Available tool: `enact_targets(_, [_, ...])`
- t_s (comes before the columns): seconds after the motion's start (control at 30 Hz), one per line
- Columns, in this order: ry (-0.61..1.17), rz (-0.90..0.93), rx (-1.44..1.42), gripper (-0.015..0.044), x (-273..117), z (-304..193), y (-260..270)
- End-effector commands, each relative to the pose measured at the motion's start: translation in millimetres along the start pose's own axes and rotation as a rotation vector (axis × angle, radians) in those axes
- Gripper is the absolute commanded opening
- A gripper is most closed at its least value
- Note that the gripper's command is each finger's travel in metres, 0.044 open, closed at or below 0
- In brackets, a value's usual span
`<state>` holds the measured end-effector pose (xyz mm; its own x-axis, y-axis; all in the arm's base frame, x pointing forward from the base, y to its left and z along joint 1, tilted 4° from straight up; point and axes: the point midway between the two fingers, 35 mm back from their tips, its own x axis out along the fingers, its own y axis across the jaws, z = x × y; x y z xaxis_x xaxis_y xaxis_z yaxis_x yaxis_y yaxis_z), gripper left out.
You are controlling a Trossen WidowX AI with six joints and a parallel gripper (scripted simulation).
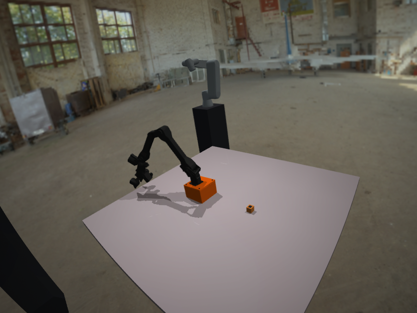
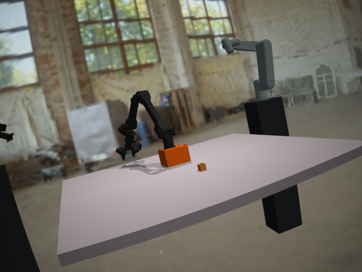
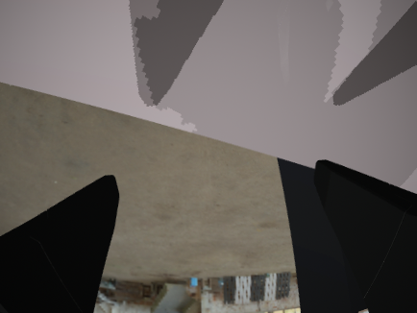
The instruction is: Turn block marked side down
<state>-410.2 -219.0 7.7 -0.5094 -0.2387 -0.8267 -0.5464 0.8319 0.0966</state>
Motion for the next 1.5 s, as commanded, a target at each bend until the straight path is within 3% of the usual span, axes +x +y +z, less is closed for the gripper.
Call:
enact_targets(0.0, [-0.001,-0.003,-0.010,0.0426,-0.3,0.2,-3.1])
enact_targets(0.3, [-0.018,-0.172,-0.571,0.0440,-21.0,12.2,-139.7])
enact_targets(0.63, [0.014,-0.356,-1.222,0.0440,-69.8,70.3,-282.1])
enact_targets(0.97, [0.092,-0.501,-1.796,0.0440,-136.3,153.2,-373.5])
enact_targets(1.17, [0.256,-0.630,-2.324,0.0440,-202.4,230.0,-425.7])
enact_targets(1.3, [0.403,-0.709,-2.676,0.0440,-249.3,287.7,-444.4])
enact_targets(1.47, [0.471,-0.817,-2.872,0.0440,-285.5,347.3,-443.4])
